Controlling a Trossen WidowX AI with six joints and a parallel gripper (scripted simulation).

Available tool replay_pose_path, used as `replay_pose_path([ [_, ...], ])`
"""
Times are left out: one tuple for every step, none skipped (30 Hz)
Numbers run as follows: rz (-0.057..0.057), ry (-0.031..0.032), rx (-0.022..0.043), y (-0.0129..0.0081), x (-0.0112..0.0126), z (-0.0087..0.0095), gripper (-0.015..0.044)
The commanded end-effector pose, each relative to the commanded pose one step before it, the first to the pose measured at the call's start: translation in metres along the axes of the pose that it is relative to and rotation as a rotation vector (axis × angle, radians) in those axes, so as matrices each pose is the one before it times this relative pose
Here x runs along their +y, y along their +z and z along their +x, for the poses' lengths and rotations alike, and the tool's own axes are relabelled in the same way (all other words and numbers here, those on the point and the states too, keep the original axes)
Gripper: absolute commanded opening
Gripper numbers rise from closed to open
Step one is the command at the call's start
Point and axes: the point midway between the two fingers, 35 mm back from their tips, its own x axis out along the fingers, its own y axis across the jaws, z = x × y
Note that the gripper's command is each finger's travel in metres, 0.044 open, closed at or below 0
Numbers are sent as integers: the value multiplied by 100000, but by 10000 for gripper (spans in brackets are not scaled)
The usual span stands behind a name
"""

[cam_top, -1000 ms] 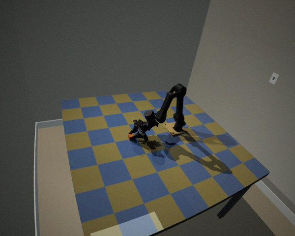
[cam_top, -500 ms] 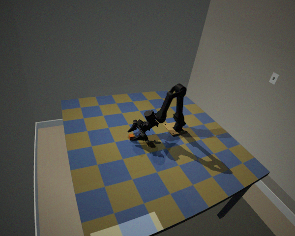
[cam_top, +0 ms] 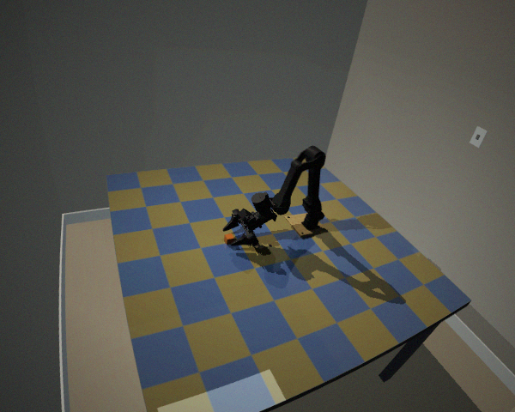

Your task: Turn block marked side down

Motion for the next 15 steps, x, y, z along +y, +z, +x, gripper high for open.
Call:
replay_pose_path([
  [-412, 256, -29, -26, 37, -12, 440],
  [0, 0, 0, 0, 0, 0, 440],
  [0, 0, 0, 0, 0, 0, 440],
  [0, 0, 0, 0, 0, 0, 440],
  [0, 0, 0, 0, 0, 0, 440],
  [0, 0, 0, 0, 0, 0, 440],
  [0, 0, 0, 0, 0, 0, 440],
  [0, 0, 0, 0, 0, 0, 440],
  [0, 0, 0, 0, 0, 0, 440],
  [13, 11, 618, 39, 3, 57, 440],
  [38, 31, 1855, 124, 9, 155, 440],
  [58, 47, 3094, 228, 13, 202, 440],
  [63, 49, 3867, 315, 15, 149, 440],
  [52, 39, 3883, 340, 13, 31, 440],
  [41, 28, 3889, 352, 11, -91, 440],
])
